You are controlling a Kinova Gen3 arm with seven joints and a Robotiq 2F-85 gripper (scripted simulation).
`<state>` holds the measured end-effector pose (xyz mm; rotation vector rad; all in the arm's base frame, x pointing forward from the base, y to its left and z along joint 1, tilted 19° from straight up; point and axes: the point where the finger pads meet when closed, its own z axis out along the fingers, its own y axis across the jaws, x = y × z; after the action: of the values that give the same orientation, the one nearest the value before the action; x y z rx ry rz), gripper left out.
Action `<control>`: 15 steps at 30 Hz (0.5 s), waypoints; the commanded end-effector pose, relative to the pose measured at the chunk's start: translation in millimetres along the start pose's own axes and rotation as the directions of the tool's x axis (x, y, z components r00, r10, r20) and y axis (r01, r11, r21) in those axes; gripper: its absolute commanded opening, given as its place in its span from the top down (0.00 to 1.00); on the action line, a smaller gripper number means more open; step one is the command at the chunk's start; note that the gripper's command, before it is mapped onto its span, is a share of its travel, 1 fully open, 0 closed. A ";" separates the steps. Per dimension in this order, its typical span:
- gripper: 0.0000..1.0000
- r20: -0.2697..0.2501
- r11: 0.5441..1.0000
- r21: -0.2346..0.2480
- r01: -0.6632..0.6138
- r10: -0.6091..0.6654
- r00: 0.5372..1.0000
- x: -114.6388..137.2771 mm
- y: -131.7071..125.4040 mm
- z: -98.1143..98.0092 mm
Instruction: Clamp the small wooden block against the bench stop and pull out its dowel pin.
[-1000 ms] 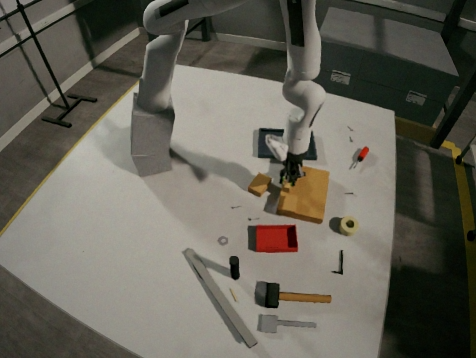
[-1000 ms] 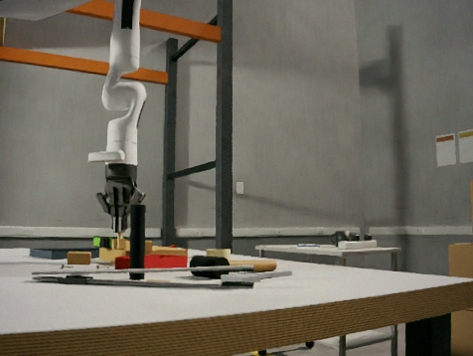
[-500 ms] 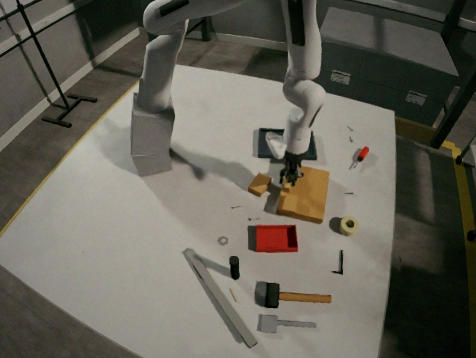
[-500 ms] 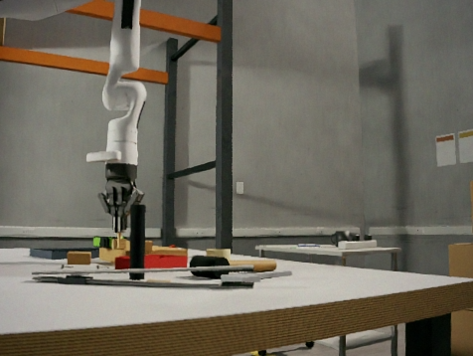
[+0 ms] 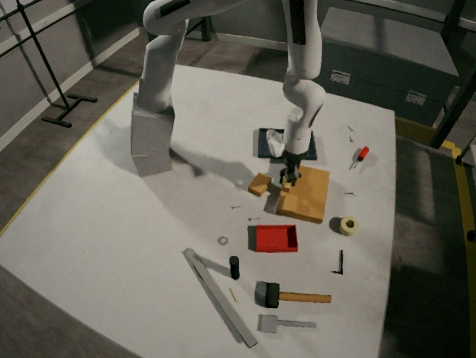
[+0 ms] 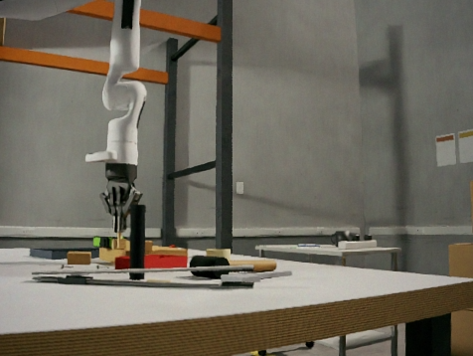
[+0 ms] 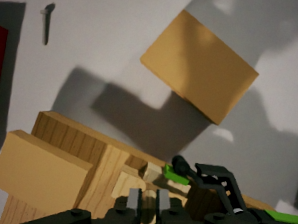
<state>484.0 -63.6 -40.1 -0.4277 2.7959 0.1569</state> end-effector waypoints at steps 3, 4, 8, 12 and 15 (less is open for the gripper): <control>0.90 0.003 0.999 0.004 -0.041 0.041 0.999 -0.6 -0.6 -0.8; 0.90 0.003 0.999 0.003 -0.051 0.051 0.999 -0.6 -0.6 -0.8; 0.90 0.003 0.996 0.003 -0.090 0.090 0.996 -0.6 -0.6 -0.9; 0.90 0.003 0.992 0.003 -0.128 0.128 0.992 -0.6 -0.6 -0.9; 0.90 0.003 0.987 0.003 -0.158 0.158 0.987 -0.6 -0.6 -0.9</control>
<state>484.0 -63.6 -39.9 -0.2465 2.8235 0.1851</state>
